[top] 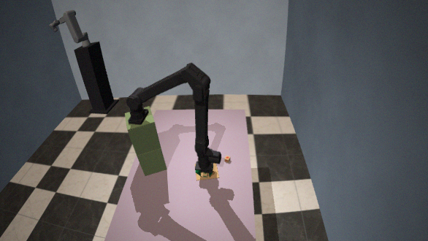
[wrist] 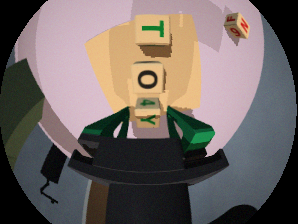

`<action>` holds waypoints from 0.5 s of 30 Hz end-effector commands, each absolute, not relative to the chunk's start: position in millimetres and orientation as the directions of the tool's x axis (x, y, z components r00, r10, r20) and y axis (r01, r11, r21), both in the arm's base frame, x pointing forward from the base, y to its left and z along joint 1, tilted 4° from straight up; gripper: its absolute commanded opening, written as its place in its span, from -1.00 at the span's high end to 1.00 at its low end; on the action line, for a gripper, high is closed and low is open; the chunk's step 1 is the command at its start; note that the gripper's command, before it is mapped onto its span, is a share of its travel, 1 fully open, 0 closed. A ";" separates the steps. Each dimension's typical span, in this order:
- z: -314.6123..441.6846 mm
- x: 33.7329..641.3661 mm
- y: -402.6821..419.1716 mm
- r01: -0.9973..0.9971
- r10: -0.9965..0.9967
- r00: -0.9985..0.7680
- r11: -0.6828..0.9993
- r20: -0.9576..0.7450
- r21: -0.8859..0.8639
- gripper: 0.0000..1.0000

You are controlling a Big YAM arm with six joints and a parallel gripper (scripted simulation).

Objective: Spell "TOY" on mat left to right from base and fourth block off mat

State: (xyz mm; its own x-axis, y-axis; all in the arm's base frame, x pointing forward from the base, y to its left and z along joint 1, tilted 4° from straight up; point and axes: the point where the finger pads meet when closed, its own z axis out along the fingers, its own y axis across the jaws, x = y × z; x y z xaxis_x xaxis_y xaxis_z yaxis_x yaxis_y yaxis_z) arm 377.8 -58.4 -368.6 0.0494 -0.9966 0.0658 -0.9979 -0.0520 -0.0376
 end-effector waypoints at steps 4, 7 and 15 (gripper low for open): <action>-352.2 383.0 -62.9 -0.998 -0.997 0.043 -0.046 0.064 -0.047 -0.15; -351.9 378.4 -61.1 -0.998 -0.997 0.044 -0.046 0.062 -0.038 -0.15; -353.9 364.2 -56.7 -0.999 -0.997 0.046 -0.046 0.057 -0.009 -0.15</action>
